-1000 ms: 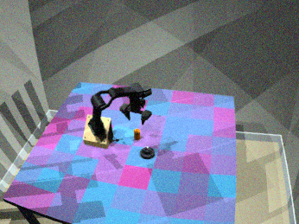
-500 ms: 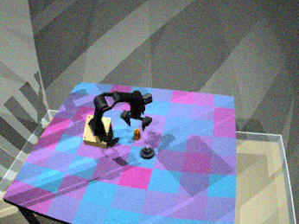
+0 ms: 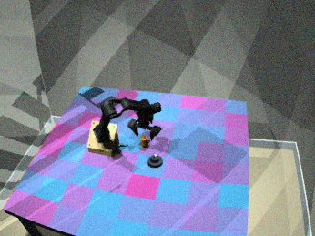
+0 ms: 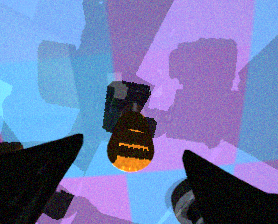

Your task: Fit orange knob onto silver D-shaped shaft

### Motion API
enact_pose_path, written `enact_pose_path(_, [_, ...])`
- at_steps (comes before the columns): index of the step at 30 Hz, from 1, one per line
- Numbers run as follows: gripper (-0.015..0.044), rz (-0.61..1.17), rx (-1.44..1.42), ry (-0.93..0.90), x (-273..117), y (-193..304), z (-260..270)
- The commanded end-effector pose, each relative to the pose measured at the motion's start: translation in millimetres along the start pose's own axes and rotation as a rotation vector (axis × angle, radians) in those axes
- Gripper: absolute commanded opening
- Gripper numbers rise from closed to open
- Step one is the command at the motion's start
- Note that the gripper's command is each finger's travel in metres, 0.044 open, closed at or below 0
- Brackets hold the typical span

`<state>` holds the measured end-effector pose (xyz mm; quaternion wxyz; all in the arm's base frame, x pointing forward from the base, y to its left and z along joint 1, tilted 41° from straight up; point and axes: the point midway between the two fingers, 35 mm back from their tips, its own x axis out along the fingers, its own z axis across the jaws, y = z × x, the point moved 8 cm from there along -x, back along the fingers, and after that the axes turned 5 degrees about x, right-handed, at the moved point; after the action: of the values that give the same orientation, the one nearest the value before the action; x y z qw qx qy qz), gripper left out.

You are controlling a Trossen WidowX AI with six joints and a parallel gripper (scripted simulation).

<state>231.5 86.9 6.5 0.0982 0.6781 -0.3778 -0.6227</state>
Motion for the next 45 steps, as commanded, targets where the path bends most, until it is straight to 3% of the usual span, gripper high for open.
enact_pose_path(1, [0.0440,0.010,-0.008,0.000,8.5,0.0,1.1])
enact_pose_path(27, [0.0440,0.014,-0.007,0.001,47.4,2.3,2.5])
enact_pose_path(37, [0.0177,0.014,-0.007,0.001,47.4,2.3,2.5])
enact_pose_path(43, [0.0138,0.014,-0.007,0.001,47.4,2.3,2.5])
enact_pose_path(45, [0.0085,0.012,-0.006,0.004,46.5,2.0,2.5])
